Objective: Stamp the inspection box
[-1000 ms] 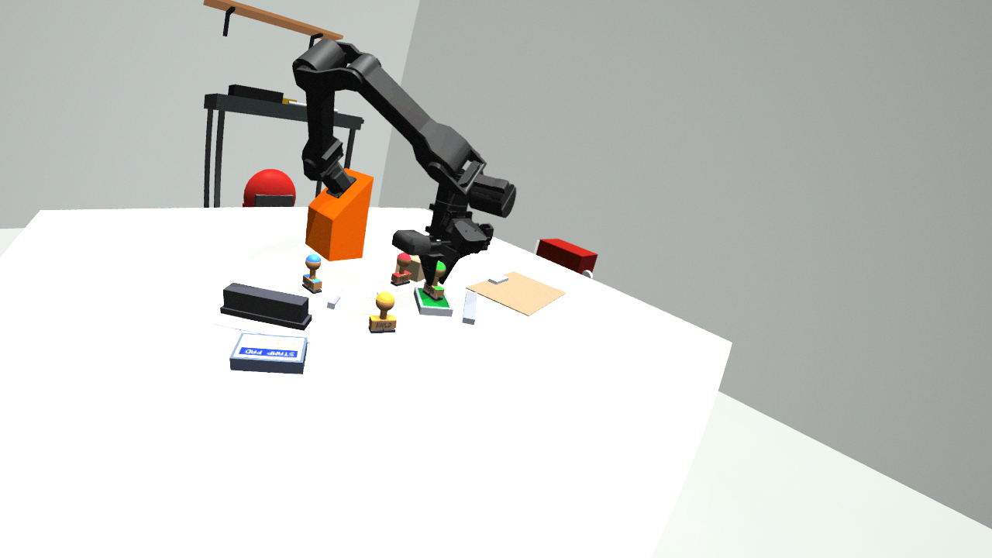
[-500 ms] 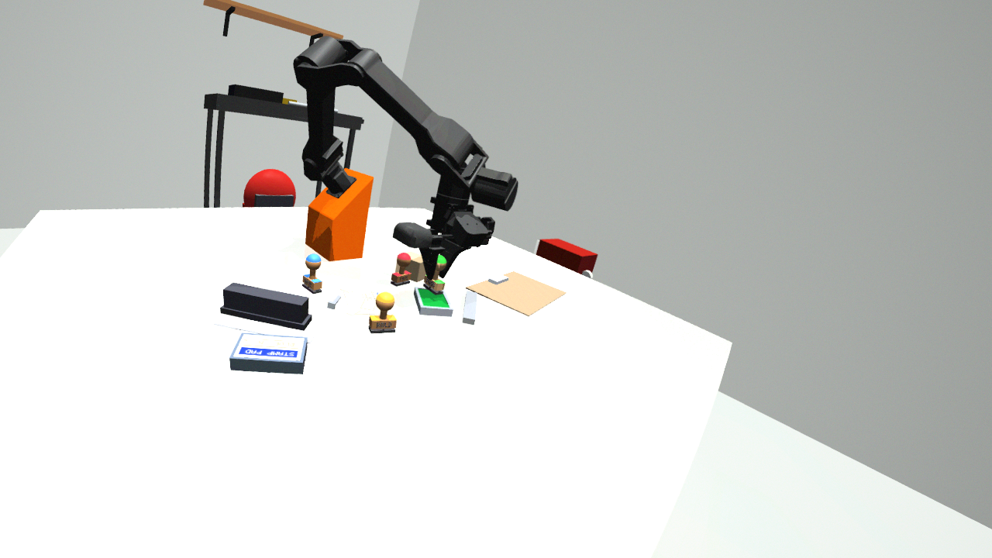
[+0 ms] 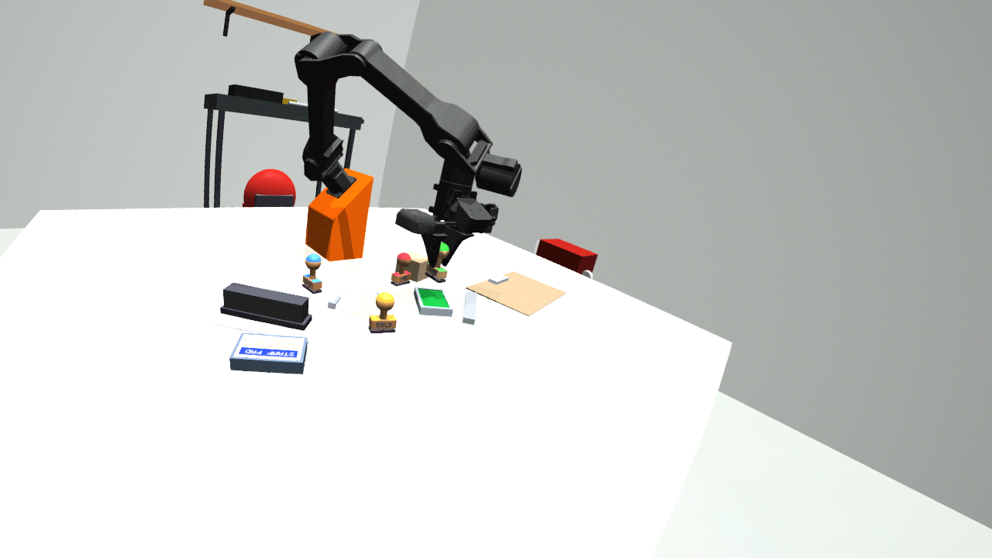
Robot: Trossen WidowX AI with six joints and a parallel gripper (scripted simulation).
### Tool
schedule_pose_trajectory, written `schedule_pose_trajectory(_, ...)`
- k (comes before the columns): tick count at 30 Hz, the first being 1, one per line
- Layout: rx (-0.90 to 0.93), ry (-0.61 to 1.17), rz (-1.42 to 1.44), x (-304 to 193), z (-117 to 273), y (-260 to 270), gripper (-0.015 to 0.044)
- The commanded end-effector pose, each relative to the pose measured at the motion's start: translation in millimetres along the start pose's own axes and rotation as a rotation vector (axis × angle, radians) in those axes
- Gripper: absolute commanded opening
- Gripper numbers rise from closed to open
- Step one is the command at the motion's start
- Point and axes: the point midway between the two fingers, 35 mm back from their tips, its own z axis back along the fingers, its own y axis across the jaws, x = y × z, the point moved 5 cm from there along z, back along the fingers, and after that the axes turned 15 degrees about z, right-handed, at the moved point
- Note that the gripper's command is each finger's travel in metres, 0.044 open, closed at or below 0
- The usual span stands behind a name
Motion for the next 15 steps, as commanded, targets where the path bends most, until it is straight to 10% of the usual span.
schedule_pose_trajectory(1,0.006,-0.011,-0.013,2,9,-1,0.0)
schedule_pose_trajectory(15,0.009,-0.012,-0.158,-11,18,-26,0.0)
